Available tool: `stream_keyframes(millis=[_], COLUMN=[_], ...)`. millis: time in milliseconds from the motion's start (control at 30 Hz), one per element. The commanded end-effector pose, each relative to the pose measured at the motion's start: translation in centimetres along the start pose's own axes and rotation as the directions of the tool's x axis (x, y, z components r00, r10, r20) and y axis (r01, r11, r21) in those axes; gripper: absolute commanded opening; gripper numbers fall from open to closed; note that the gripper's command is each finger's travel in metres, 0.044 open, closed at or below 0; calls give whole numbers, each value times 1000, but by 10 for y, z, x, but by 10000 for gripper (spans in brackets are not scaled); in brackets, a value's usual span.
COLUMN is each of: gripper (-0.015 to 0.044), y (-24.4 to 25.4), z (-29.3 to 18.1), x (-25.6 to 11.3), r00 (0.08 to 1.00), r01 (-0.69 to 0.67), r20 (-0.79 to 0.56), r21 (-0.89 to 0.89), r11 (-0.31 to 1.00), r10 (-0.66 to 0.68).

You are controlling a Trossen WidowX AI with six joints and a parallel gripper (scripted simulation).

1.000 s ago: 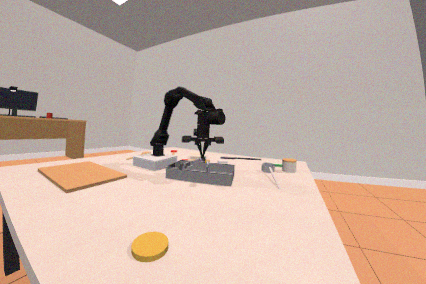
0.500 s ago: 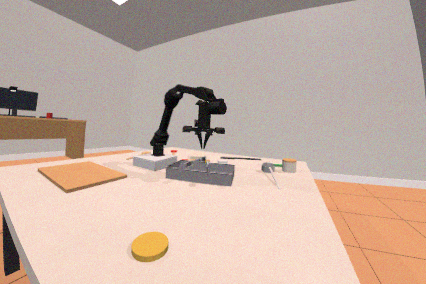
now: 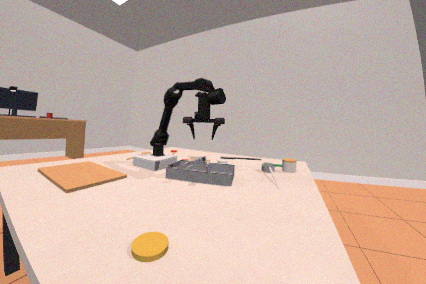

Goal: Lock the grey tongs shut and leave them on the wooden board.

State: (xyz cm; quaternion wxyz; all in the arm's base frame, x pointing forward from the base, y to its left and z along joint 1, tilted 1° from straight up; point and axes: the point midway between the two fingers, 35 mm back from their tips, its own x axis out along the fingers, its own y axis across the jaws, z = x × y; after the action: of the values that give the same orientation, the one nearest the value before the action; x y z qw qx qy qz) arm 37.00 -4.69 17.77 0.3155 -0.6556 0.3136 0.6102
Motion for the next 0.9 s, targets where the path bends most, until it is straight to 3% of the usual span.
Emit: stream_keyframes(millis=[0, 367, 867], gripper=[440, 440, 440], y=[-1, 6, 4], z=[3, 68, 68], x=[3, 61, 63], r00=[1000, 1000, 1000], r01=[-2, -20, -20], r20=[2, 22, 22], r21=[11, 225, 229], r11=[1000, 974, 973], r10=[2, 16, 16])
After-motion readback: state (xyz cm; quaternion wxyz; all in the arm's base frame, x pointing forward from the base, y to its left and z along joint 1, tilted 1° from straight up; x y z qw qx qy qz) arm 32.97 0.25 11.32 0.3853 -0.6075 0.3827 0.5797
